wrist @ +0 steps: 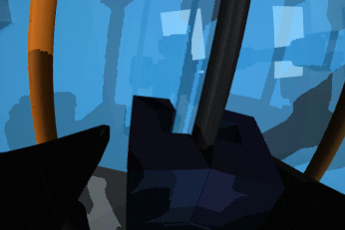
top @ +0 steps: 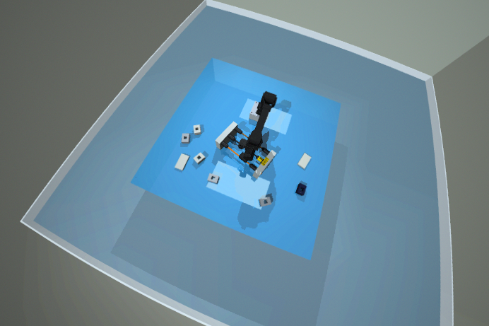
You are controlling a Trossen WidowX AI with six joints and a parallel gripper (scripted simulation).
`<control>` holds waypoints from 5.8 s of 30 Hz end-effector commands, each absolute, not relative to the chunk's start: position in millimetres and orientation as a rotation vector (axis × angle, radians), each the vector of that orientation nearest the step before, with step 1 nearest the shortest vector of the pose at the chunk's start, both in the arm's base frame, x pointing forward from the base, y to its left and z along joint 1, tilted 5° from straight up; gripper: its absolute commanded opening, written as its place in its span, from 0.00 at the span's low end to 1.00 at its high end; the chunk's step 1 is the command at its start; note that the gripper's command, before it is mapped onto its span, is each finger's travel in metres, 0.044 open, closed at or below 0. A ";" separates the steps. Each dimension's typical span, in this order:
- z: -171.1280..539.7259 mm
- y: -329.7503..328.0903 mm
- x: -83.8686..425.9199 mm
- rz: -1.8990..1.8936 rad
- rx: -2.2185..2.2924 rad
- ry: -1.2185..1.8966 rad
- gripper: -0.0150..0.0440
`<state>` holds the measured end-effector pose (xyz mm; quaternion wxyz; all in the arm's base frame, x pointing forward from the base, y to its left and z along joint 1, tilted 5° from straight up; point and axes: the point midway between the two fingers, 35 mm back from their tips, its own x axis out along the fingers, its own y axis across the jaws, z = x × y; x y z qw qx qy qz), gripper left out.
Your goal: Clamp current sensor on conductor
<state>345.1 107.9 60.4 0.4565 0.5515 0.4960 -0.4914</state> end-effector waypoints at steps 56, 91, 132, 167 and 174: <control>48.1 108.3 343.1 -1.222 1.353 1.228 0.25; 48.1 108.3 343.1 -1.222 1.353 1.228 0.25; 62.5 106.9 341.0 -1.217 1.358 1.222 0.30; 62.8 106.8 340.8 -1.217 1.358 1.222 0.38; 64.1 106.7 340.8 -1.216 1.359 1.220 0.25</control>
